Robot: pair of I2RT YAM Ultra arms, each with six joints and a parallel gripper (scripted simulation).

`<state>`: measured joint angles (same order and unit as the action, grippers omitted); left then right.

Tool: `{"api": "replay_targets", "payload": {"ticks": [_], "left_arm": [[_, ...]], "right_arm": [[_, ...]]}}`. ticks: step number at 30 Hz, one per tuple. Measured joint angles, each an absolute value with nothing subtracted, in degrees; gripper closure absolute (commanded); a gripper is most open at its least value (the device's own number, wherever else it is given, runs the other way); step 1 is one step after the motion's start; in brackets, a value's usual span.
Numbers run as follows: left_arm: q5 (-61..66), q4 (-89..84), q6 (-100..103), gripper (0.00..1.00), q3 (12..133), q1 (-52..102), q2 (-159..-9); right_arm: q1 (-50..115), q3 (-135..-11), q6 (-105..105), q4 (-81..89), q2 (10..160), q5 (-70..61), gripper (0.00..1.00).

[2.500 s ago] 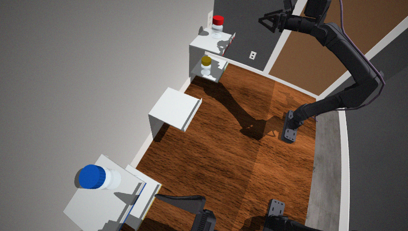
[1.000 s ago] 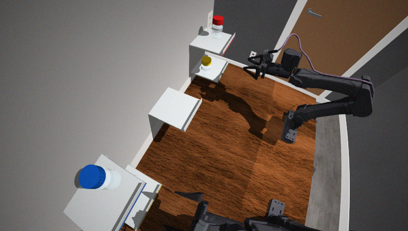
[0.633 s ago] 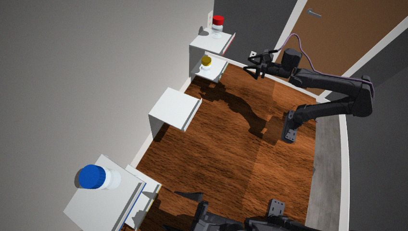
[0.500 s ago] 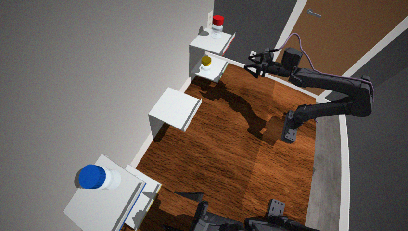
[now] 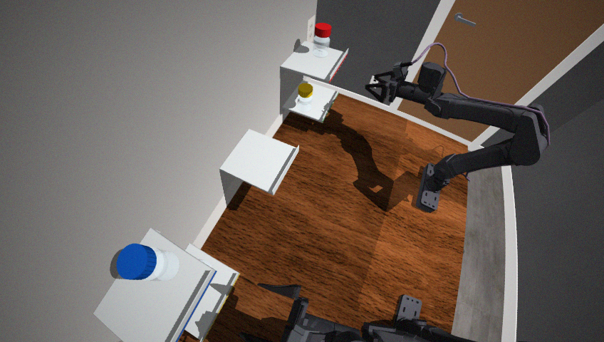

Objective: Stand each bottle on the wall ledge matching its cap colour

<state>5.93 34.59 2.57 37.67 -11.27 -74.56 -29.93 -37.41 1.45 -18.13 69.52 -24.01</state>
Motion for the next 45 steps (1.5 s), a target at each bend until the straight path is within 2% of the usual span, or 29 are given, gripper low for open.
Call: {"api": "replay_targets", "payload": {"ticks": [4,6,14,20,26,38,45], "left_arm": [[5.93,34.59,2.57,0.0,37.67,-11.27,-74.56],[5.93,34.65,2.57,0.19,37.65,-11.27,-74.56],[5.93,39.57,2.11,0.19,37.76,-11.27,-76.73],[5.96,46.26,1.21,0.19,40.42,-11.27,-88.49],[6.07,49.95,0.36,0.19,45.06,-10.55,-101.21],[6.35,53.82,-0.58,0.19,53.93,-9.96,-113.78],[6.37,53.82,-0.6,0.19,55.44,-9.87,-116.01]], "right_arm": [[-30.04,-37.5,1.45,-18.22,69.76,-24.21,0.0],[-30.04,-37.52,1.45,-18.24,69.76,-24.27,0.0],[-30.04,-37.52,1.45,-18.26,69.76,-24.47,0.0],[-26.57,-39.42,1.89,-16.14,70.87,-22.9,0.0],[-11.88,-46.7,2.63,-11.51,74.83,-19.94,0.0],[19.18,-65.04,4.27,-1.45,86.32,-11.31,0.0],[35.79,-73.73,5.02,3.75,91.7,-8.05,0.0]]}}
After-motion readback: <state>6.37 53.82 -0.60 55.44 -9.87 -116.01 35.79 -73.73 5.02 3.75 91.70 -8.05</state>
